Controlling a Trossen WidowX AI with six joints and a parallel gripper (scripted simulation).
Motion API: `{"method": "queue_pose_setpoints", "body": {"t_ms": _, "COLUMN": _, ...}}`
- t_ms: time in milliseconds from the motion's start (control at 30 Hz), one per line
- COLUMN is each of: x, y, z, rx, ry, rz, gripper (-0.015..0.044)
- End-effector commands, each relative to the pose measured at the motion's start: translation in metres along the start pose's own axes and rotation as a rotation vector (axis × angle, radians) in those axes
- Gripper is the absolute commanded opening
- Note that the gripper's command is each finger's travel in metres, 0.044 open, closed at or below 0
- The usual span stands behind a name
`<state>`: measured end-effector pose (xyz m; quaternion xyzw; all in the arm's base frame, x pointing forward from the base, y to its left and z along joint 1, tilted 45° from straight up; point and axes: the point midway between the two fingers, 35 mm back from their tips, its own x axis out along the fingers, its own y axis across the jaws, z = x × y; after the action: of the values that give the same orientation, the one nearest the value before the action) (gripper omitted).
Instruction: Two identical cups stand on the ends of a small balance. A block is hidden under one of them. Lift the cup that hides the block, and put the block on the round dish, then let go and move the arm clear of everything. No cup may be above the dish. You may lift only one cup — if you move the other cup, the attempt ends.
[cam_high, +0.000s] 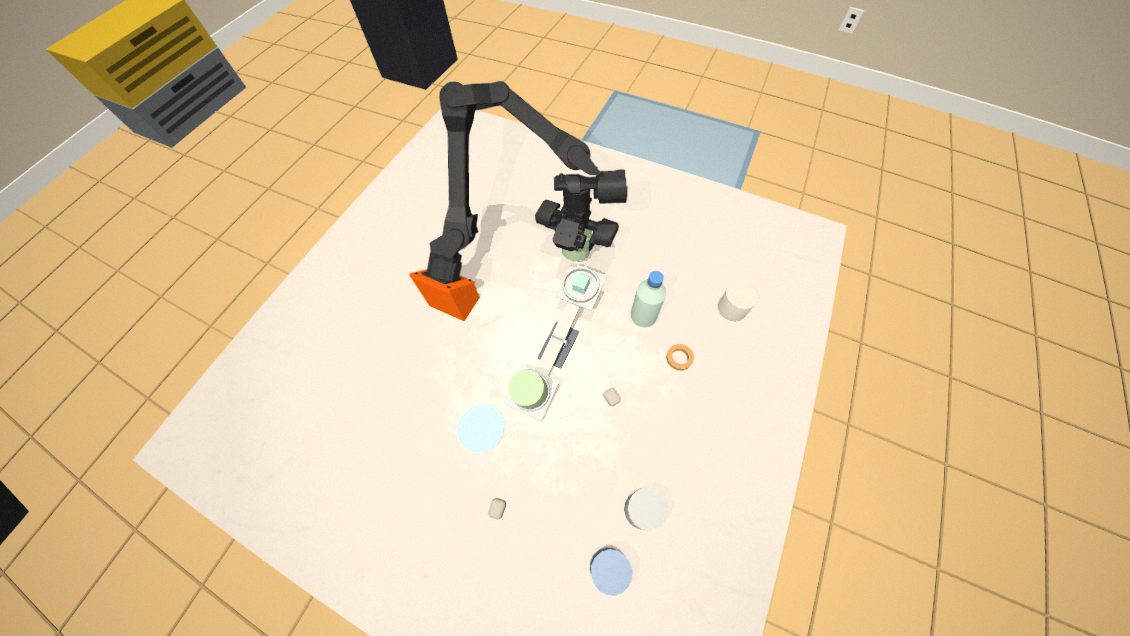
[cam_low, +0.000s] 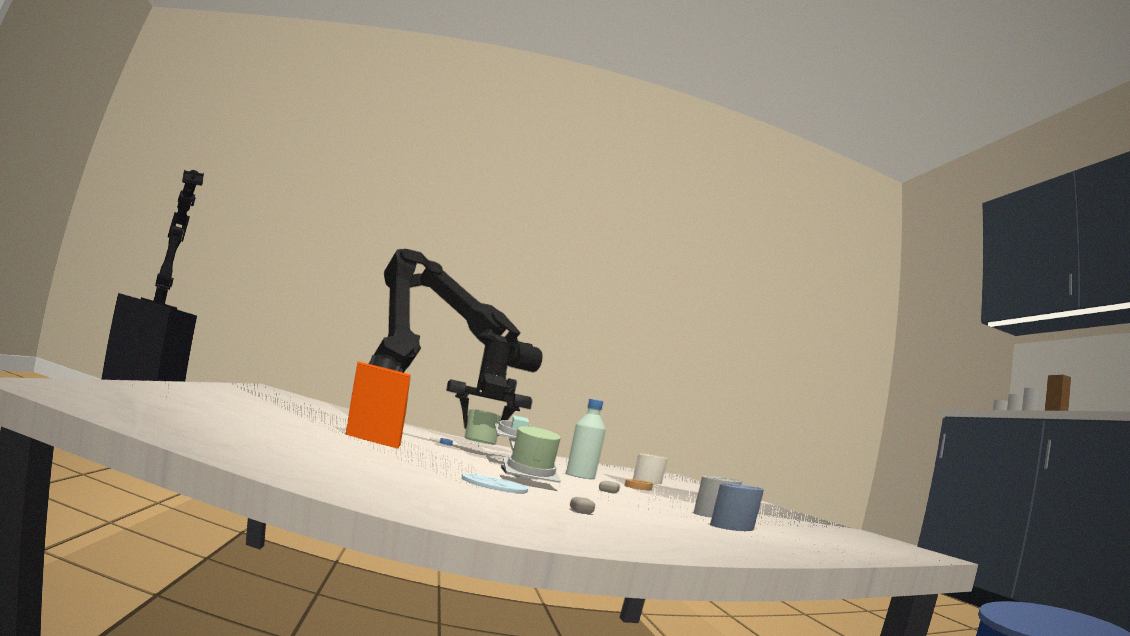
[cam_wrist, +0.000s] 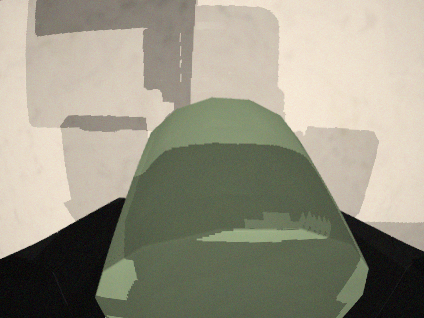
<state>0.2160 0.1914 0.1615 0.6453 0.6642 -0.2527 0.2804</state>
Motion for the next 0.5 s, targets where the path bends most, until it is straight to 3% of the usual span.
{"method": "queue_pose_setpoints", "body": {"t_ms": 0, "x": 0.010, "y": 0.000, "z": 0.002, "rx": 0.009, "ry": -0.006, "rz": 0.001, "gripper": 0.0000}}
{"method": "queue_pose_setpoints", "body": {"t_ms": 467, "x": 0.027, "y": 0.000, "z": 0.003, "rx": 0.009, "ry": -0.005, "rz": 0.001, "gripper": 0.0000}}
